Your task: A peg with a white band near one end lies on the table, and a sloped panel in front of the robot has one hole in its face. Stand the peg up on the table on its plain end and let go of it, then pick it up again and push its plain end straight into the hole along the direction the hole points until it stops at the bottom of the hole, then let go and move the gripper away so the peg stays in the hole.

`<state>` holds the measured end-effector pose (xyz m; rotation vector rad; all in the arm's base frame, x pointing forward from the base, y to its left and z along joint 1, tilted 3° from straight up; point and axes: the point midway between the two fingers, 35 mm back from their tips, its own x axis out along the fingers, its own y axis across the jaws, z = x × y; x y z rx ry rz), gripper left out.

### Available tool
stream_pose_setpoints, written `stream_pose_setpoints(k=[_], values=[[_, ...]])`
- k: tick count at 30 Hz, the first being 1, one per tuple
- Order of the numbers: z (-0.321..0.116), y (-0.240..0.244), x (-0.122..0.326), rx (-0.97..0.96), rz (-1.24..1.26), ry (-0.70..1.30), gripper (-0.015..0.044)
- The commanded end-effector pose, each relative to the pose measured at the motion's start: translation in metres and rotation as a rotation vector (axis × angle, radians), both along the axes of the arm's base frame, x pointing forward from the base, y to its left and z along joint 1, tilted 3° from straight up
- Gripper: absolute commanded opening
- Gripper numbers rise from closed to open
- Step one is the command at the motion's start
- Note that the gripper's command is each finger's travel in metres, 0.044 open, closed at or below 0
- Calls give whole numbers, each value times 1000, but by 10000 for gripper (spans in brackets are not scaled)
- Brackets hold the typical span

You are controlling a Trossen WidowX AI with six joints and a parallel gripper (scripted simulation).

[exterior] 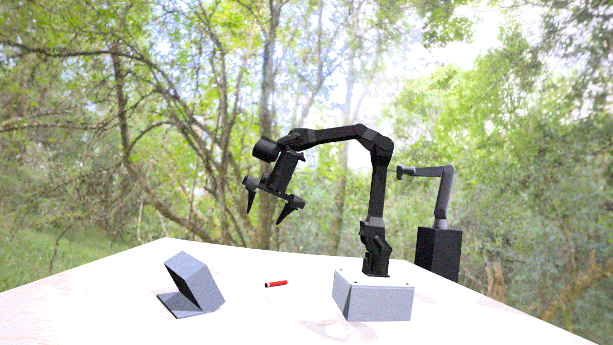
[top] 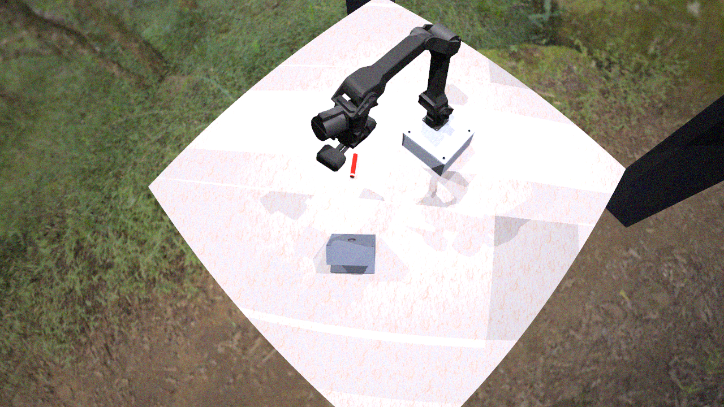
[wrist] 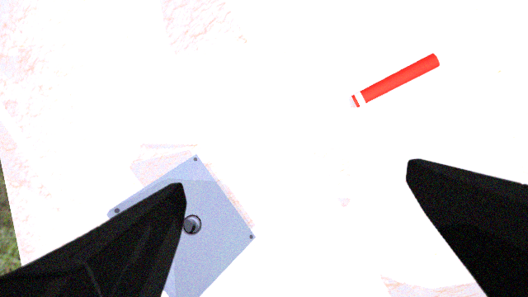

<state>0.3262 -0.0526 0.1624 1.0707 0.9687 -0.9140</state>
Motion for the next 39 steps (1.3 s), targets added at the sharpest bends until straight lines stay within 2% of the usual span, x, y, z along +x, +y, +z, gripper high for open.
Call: stream_pose_setpoints(k=[1, 17, 32, 39], values=[[-14, -5, 0, 22, -106, 32, 440], [-72, -20, -10, 99, -629, 149, 440], [-121, -32, -27, 89, -1131, 221, 440], [-126, -33, -28, 87, -1154, 224, 440]])
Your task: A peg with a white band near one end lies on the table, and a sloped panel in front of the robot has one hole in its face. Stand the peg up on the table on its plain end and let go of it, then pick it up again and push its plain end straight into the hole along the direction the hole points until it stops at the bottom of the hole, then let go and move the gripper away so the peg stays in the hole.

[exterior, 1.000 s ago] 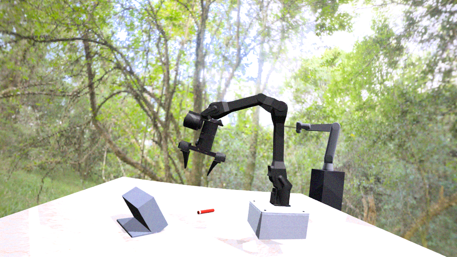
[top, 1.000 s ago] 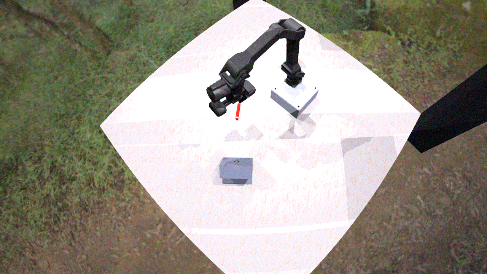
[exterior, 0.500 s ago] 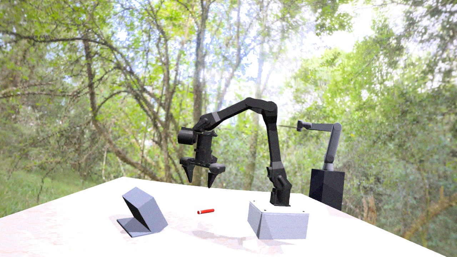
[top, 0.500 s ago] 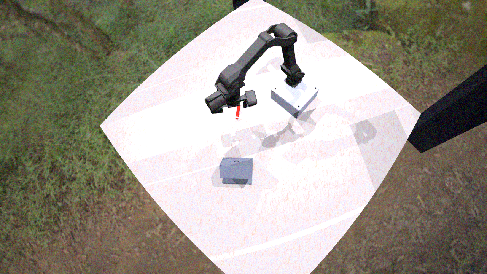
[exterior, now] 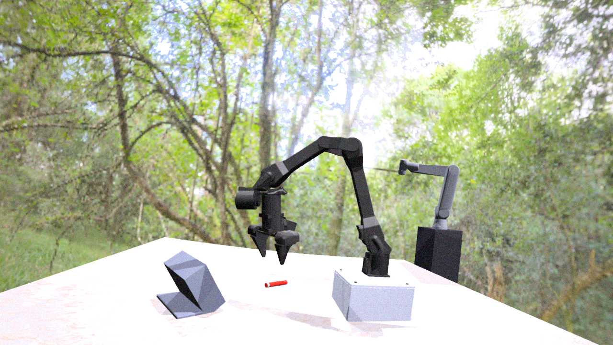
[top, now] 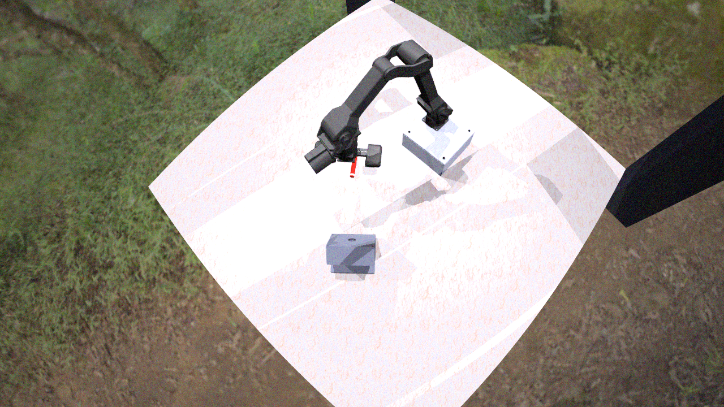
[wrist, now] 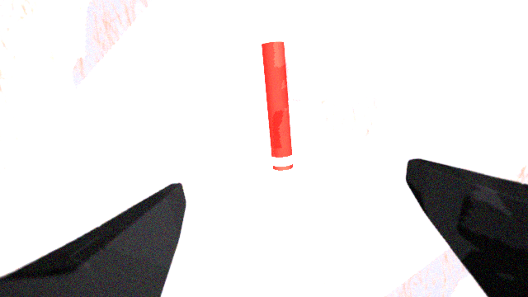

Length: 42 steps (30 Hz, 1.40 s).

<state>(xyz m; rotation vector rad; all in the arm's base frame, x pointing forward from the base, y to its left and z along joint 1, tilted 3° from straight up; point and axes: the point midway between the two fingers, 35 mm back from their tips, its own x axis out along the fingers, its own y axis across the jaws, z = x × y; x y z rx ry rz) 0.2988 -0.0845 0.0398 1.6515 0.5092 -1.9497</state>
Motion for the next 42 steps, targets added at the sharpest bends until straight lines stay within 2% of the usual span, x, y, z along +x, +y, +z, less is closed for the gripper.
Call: stream_pose_setpoints(k=[1, 42], values=[[-5, -1, 0, -5, -11, 5, 440], [-72, -5, 1, -5, -11, 5, 440]])
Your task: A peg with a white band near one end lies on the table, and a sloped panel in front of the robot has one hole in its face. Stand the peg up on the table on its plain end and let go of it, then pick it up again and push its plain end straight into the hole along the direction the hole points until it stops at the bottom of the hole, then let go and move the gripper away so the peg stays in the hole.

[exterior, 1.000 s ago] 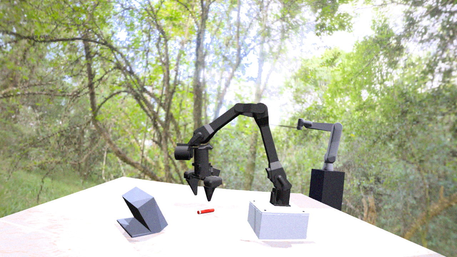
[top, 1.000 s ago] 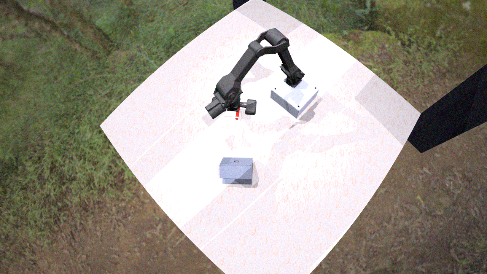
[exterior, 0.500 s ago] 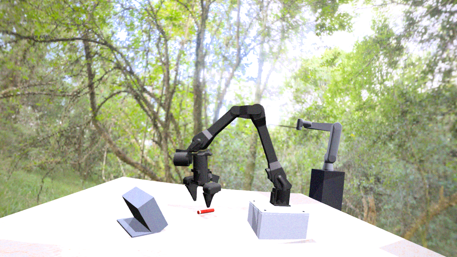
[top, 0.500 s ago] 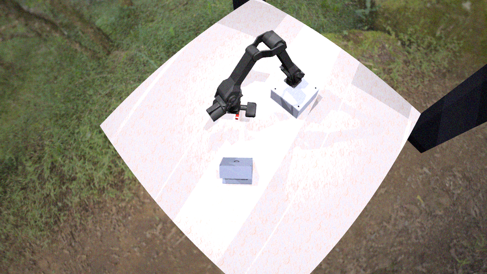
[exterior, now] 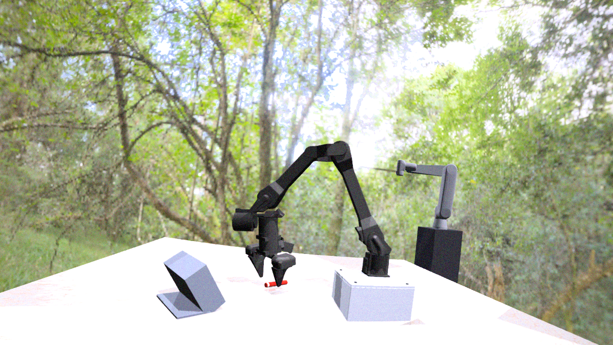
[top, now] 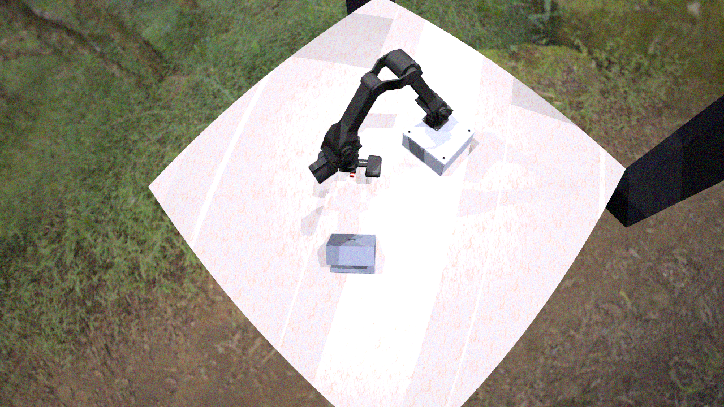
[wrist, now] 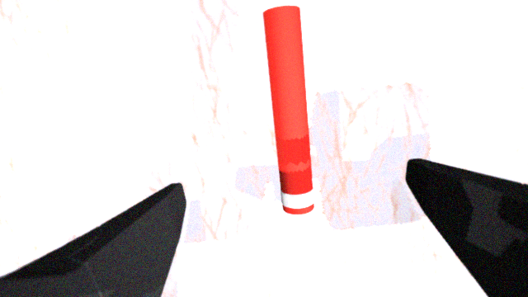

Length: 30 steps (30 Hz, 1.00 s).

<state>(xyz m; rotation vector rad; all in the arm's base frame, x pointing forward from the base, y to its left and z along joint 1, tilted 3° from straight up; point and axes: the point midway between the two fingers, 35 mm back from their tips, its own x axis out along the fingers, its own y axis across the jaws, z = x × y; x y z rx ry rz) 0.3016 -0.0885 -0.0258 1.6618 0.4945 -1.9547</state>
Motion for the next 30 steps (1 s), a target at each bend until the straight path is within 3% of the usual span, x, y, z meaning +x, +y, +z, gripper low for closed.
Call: stream_pose_setpoints(k=[1, 4, 17, 24, 30], values=[[-8, -1, -2, -2, 3, 10, 440], [-10, -1, -2, -2, 3, 10, 440], [-10, -1, -2, -2, 3, 10, 110], [-10, -1, -2, -2, 3, 10, 110], [-10, -1, -2, -2, 3, 10, 70]])
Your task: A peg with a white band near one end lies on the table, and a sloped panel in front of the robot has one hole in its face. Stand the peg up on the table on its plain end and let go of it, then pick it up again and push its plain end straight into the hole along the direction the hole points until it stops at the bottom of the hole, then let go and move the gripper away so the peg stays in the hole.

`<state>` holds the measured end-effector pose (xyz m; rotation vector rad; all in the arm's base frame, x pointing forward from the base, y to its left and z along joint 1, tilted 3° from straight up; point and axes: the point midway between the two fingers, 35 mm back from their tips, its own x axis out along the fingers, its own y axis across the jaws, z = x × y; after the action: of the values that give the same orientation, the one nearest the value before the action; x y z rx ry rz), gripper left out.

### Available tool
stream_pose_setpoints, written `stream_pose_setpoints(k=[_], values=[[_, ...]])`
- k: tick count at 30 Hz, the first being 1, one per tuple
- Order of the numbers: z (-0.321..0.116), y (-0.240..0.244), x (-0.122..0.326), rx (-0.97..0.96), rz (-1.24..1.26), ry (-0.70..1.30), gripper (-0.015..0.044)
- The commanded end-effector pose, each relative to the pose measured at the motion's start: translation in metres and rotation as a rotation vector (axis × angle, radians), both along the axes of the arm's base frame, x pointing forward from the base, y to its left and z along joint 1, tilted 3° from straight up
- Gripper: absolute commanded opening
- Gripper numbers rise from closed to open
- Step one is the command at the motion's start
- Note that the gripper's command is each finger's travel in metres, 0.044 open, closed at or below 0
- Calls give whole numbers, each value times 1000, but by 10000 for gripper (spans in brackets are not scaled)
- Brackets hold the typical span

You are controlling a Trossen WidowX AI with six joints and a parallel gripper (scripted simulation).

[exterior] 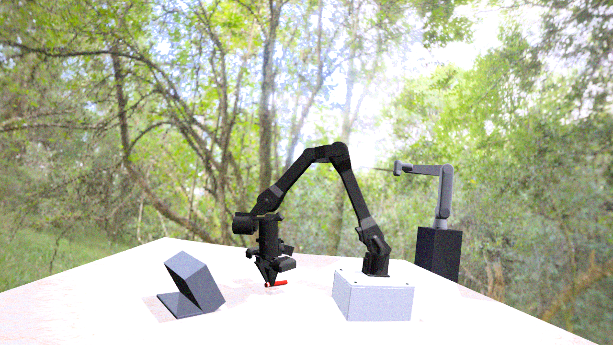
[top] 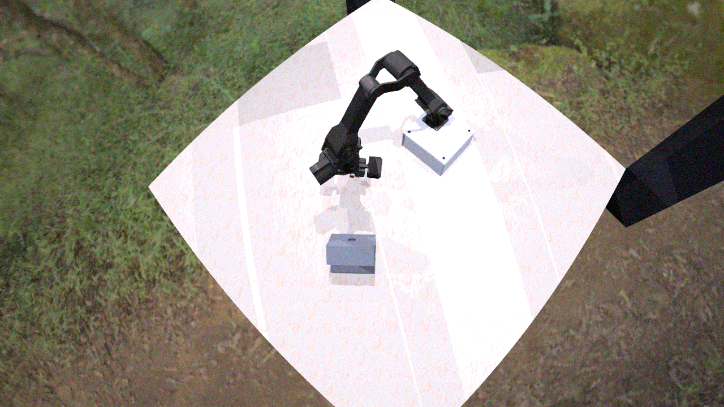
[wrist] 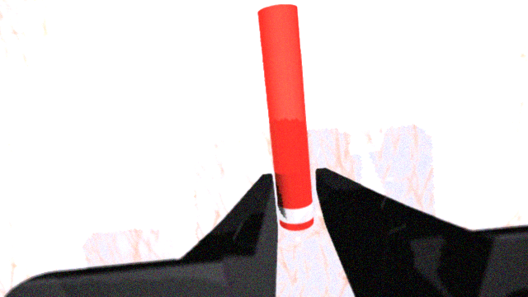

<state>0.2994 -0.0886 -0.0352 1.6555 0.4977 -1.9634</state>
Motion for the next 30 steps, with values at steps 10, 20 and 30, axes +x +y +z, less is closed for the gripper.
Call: stream_pose_setpoints(k=[10, 20, 30], values=[[1, -1, -1, 7, 3, -11, 51], [7, -3, -4, 66, 6, -88, 51], [13, -5, -7, 117, 10, -157, 51]])
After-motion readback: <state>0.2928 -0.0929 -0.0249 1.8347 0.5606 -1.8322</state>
